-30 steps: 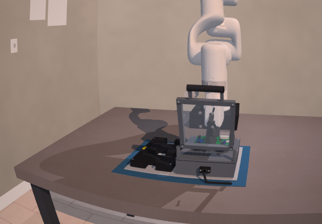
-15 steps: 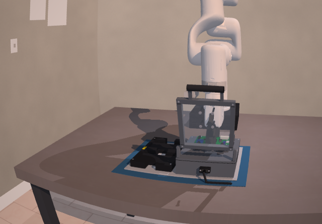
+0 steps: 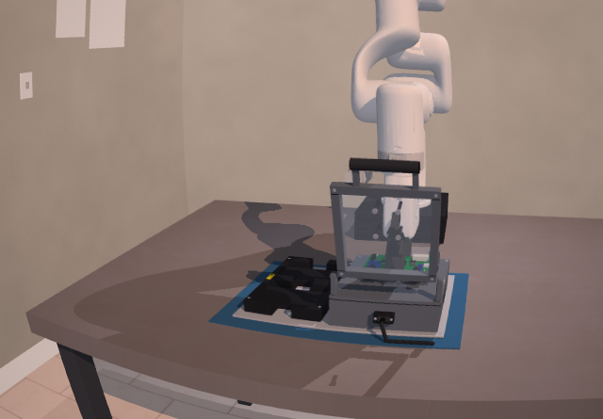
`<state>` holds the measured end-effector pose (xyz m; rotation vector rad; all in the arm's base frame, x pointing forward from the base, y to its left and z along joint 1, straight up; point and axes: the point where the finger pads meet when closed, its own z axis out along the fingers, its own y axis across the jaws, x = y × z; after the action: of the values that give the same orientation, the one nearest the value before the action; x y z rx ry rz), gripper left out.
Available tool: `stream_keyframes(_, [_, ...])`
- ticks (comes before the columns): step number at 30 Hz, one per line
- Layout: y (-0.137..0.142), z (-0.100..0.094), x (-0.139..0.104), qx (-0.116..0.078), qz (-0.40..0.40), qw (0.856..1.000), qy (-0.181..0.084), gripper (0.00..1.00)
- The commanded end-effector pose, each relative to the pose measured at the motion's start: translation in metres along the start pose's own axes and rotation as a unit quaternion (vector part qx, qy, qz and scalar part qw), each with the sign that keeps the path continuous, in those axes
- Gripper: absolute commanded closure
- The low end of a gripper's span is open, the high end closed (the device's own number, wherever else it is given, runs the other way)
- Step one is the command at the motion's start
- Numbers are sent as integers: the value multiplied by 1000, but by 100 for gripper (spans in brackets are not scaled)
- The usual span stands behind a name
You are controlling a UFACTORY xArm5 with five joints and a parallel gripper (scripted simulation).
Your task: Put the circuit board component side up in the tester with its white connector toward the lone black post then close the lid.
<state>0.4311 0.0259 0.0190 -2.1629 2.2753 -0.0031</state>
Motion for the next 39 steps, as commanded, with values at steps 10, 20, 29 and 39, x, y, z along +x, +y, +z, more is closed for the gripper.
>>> stream_keyframes(10, [-2,1,0,3,0,1000,0,21])
stream_keyframes(20, [-2,1,0,3,0,1000,0,0])
stream_keyframes(29, [-2,1,0,3,0,1000,0,0])
stream_keyframes(39, [-2,1,0,3,0,1000,0,0])
